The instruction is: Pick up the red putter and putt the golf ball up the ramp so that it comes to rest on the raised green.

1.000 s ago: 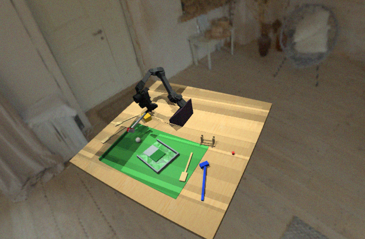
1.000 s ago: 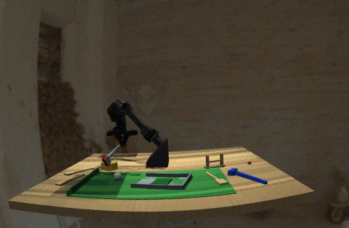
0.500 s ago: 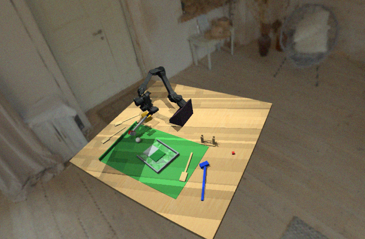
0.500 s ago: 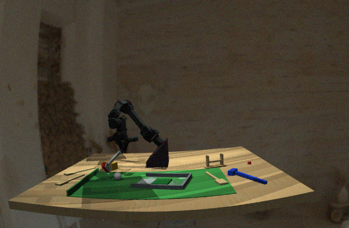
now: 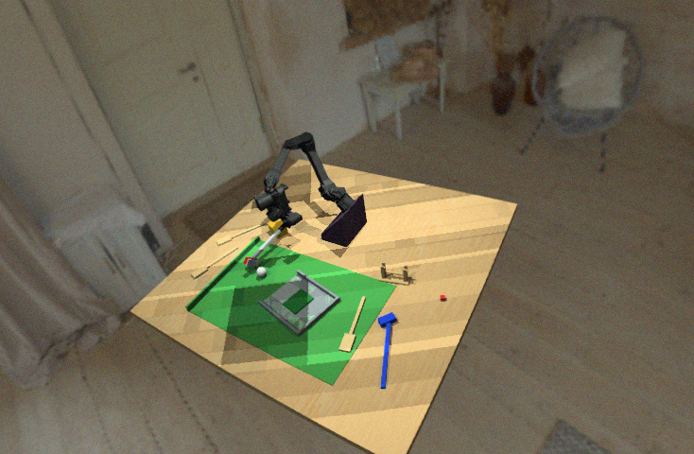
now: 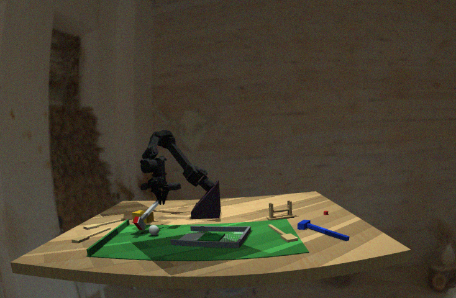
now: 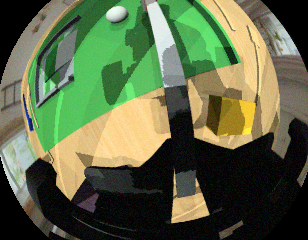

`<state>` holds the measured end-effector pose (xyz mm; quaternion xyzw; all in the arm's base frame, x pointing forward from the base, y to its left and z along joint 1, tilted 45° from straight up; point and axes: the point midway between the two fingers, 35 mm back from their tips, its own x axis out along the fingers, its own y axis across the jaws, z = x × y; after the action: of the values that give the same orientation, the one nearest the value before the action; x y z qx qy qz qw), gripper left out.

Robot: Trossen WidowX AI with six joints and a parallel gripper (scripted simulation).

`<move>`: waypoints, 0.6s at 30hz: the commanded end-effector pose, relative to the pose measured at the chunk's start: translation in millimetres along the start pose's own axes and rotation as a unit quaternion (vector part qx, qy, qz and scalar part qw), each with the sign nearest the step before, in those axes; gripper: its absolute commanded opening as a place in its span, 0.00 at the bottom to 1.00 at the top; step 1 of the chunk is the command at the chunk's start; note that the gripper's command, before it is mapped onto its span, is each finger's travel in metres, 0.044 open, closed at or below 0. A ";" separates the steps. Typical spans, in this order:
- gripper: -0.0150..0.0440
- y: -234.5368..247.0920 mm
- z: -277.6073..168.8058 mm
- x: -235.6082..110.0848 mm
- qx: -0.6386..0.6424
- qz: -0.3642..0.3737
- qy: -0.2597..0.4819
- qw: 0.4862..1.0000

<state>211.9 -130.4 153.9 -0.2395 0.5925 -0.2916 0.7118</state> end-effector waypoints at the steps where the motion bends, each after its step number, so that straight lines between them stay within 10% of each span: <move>1: 0.25 0.4 0.8 5.6 -0.002 0.002 -0.002 1.000; 18: 0.25 -4.1 -0.1 10.0 0.000 0.000 0.000 1.000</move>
<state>212.1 -138.2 147.2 -0.2401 0.5936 -0.2920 0.7104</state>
